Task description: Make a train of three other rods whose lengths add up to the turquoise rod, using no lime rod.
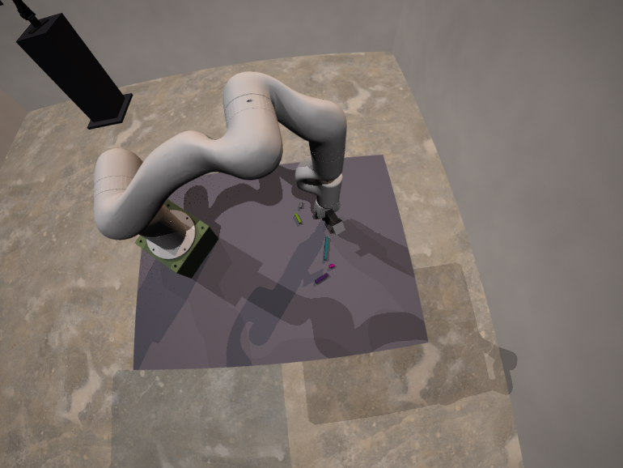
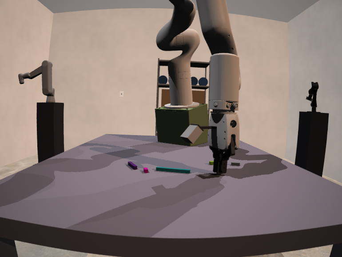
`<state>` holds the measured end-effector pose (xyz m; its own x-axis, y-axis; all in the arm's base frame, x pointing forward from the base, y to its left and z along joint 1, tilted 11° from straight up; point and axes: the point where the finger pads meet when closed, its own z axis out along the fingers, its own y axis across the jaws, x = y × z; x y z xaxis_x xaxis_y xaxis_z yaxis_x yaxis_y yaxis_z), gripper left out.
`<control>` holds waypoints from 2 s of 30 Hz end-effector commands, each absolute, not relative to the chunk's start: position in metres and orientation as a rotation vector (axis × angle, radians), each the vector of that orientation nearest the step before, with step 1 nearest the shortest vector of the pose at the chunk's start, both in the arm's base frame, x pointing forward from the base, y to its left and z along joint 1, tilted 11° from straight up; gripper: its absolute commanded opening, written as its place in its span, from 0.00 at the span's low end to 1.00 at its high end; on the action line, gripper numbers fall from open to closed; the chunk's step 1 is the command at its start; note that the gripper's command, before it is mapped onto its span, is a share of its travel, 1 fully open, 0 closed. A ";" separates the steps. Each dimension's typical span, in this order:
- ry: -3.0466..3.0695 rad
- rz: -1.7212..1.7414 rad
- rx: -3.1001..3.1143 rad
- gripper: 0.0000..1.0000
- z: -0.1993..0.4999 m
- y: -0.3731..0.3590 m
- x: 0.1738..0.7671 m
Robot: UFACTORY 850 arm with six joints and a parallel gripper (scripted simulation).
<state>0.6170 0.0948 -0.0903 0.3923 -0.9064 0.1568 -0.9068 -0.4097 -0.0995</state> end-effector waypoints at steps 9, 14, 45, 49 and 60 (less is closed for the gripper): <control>-1.706 0.294 2.620 0.04 -0.024 0.102 0.608; -1.706 0.294 2.620 0.04 -0.002 0.104 0.604; -1.366 0.343 2.759 0.04 0.000 0.052 0.536; -1.309 0.330 2.790 0.04 -0.001 0.047 0.521; -1.195 0.284 2.853 0.04 -0.004 0.040 0.488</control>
